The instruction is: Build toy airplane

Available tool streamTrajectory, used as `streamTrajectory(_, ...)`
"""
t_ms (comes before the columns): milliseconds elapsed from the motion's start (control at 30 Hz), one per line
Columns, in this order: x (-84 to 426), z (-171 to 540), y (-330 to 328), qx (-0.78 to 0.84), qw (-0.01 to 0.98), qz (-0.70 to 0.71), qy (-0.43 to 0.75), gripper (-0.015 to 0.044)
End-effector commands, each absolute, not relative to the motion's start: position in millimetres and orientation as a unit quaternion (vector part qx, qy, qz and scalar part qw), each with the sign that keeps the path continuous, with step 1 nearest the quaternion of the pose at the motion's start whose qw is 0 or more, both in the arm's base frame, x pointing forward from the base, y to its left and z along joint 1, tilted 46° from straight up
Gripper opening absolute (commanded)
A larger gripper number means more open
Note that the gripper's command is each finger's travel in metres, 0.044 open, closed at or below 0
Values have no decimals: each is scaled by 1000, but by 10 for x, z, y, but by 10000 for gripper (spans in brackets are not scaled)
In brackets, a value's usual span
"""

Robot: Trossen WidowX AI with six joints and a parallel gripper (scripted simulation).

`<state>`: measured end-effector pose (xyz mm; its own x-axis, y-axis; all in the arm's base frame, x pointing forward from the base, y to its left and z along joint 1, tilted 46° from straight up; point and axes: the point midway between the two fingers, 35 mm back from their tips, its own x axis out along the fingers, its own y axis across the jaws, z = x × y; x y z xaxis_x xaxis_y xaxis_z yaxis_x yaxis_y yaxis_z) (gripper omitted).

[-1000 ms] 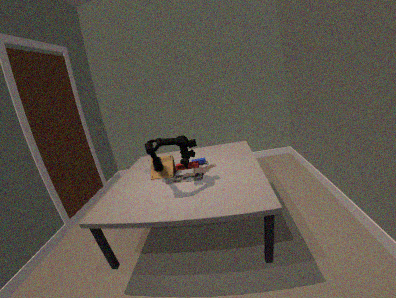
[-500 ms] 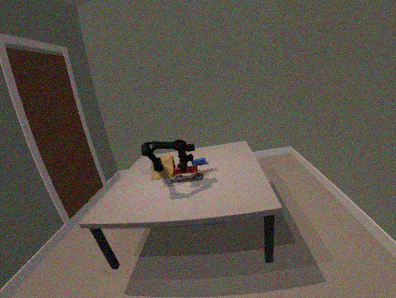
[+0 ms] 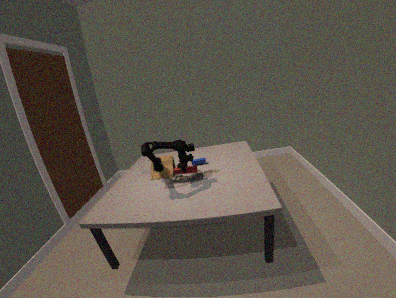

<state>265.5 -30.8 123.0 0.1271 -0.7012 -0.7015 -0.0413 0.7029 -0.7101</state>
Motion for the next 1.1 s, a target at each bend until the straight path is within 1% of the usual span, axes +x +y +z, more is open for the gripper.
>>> streamTrajectory(0, 2658, 1235, -311, -304, 687, -239, 615, 196)
streamTrajectory(967, 2712, 965, -598, -305, 687, -240, 614, 196)
streamTrajectory(1067, 2710, 973, -586, -301, 688, -241, 615, 176)
